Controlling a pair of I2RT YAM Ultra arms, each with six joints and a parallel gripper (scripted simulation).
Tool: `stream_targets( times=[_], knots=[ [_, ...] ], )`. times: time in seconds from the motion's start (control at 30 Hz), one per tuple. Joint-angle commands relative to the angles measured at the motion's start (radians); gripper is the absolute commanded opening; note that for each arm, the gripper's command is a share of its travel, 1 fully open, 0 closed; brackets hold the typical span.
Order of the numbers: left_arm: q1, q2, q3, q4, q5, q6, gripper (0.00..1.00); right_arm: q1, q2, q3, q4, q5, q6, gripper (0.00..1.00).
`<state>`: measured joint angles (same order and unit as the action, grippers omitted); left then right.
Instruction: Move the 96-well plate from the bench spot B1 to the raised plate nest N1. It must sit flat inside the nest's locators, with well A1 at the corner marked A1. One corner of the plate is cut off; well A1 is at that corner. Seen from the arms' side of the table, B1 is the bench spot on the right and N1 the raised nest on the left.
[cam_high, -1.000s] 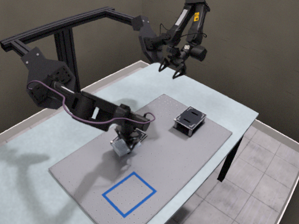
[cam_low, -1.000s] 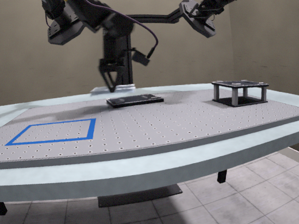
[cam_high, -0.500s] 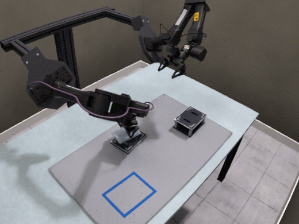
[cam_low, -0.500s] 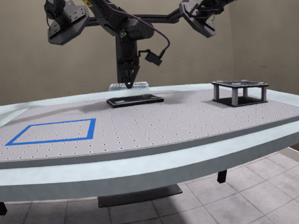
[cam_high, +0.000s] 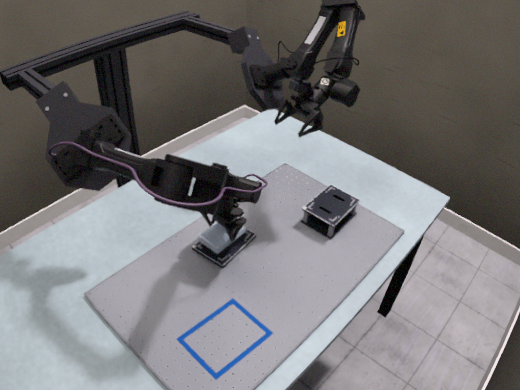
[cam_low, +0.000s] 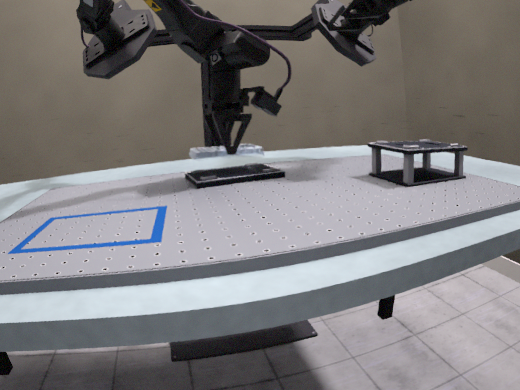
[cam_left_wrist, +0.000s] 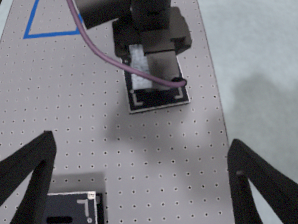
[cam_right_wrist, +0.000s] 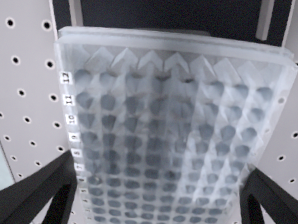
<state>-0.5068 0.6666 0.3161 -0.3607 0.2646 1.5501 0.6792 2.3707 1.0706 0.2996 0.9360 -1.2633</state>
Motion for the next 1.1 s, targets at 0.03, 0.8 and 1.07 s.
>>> stream_targets(
  times=[0.03,0.8,1.07],
  knots=[
    [0.006,-0.024,-0.015,-0.018,0.024,0.005,1.0,0.037,0.011,-0.015,0.028,-0.001,-0.045,0.79],
    [0.001,-0.017,-0.003,-0.02,0.025,0.001,1.0,0.049,0.06,0.04,0.044,-0.017,-0.072,0.79],
    [0.001,-0.017,-0.003,-0.02,0.025,0.001,1.0,0.049,0.056,0.04,0.044,-0.017,-0.072,0.79]
  ],
)
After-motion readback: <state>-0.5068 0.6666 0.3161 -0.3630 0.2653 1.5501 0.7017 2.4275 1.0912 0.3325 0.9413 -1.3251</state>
